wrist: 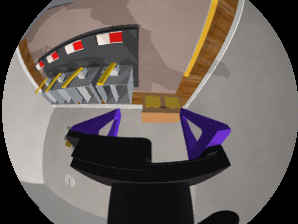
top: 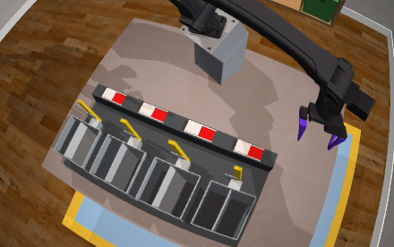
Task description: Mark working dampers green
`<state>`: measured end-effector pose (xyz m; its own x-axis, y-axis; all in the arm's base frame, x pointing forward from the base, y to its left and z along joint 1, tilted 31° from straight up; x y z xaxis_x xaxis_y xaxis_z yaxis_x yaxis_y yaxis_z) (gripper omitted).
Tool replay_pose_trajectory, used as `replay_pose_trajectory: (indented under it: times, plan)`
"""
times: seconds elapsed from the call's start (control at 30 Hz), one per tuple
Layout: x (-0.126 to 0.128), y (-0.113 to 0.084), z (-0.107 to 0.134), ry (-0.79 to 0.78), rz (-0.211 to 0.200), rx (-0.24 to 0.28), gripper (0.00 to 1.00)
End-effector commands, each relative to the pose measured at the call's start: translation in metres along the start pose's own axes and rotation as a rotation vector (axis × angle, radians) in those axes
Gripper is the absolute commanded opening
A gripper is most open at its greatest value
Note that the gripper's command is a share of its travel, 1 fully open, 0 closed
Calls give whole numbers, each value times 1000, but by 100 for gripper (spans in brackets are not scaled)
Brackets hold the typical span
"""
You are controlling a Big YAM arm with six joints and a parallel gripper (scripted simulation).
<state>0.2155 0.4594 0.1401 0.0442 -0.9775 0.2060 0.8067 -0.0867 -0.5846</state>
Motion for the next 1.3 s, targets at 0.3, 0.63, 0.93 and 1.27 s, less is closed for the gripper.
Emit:
replay_pose_trajectory:
  times: [0.3, 0.63, 0.93, 1.27]
  plan:
    - [-2, -3, 3, 6, 8, 3, 100]
    - [-3, -2, 16, 45, 11, 5, 100]
    - [16, 26, 49, 210, -29, -49, 100]
    - [59, 67, 88, 460, -89, -117, 100]
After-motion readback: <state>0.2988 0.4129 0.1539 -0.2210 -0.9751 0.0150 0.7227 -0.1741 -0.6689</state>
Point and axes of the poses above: the point where the finger pads meet when closed, its own y axis out along the fingers, its own x axis across the jaws, z = x × y, the point moved 4 cm from there along -y, back along the fingers, and after that the axes turned 2 degrees about y, right-handed, at the moved point
